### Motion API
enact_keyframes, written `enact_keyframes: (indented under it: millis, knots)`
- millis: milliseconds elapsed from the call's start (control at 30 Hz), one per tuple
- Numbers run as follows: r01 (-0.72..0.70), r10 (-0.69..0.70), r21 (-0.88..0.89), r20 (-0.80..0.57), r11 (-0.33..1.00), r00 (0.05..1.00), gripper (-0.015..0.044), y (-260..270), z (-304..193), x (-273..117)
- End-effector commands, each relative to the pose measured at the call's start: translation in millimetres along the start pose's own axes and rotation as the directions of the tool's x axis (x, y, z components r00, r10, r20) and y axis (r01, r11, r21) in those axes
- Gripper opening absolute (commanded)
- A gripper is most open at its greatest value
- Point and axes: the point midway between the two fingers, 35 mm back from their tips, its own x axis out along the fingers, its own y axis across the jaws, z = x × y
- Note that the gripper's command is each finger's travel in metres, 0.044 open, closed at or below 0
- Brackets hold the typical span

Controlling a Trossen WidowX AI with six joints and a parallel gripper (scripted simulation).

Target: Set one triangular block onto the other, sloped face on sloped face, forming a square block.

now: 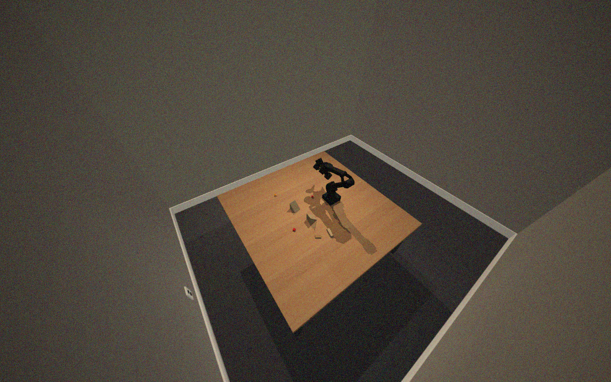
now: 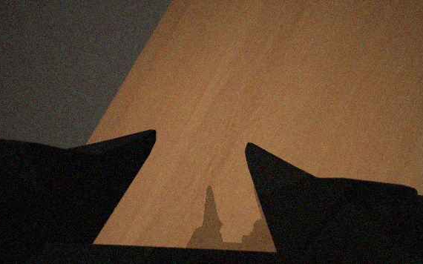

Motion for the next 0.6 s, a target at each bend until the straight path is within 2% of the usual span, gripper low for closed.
enact_keyframes:
  millis: [0, 67, 133, 200, 300, 400, 567]
  knots:
    - [-0.001, 0.001, -0.023, -0.007, 1.000, 1.000, 0.0426, 1.4, -1.3, -0.4]
    - [-0.016, 0.003, -0.206, -0.061, 0.978, 0.998, 0.0440, 12.7, -12.0, -4.1]
    - [-0.066, 0.001, -0.465, -0.139, 0.883, 0.990, 0.0440, 28.7, -29.2, -10.7]
    - [-0.142, -0.009, -0.683, -0.213, 0.717, 0.977, 0.0440, 43.3, -47.8, -18.5]
    - [-0.278, -0.039, -0.888, -0.313, 0.365, 0.949, 0.0440, 62.0, -78.0, -32.7]
    - [-0.404, -0.079, -0.914, -0.402, -0.019, 0.912, 0.0440, 76.2, -113.6, -50.2]
    - [-0.481, -0.136, -0.769, -0.471, -0.421, 0.872, 0.0440, 84.8, -150.5, -71.7]
